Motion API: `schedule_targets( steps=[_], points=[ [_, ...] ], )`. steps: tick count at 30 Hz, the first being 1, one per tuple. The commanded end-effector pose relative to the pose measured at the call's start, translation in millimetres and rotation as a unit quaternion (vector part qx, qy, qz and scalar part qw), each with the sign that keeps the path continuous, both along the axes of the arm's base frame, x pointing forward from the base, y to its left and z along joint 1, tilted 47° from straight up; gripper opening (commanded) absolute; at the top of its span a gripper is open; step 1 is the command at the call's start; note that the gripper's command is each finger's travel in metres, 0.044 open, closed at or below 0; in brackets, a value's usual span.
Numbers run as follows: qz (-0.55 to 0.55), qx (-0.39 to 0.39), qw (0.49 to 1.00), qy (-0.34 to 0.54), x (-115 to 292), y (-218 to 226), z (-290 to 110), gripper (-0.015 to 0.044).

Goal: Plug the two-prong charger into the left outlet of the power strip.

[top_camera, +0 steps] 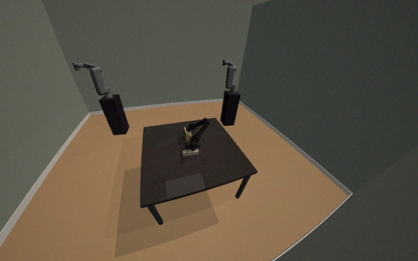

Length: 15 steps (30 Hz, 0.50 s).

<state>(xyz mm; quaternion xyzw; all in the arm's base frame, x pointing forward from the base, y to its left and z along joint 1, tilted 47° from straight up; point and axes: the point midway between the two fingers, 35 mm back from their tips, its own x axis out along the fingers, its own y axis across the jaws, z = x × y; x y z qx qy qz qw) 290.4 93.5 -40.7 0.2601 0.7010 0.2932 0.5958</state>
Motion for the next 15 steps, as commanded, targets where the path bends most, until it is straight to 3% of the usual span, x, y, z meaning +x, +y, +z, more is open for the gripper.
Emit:
schedule_targets(
  steps=[1, 15],
  points=[
    [-0.001, 0.000, 1.000, -0.015, 11.6, 1.8, -0.6, 0.0000],
    [-0.001, 0.000, 1.000, -0.015, 13.8, 2.6, -1.2, 0.0000]
  ],
)
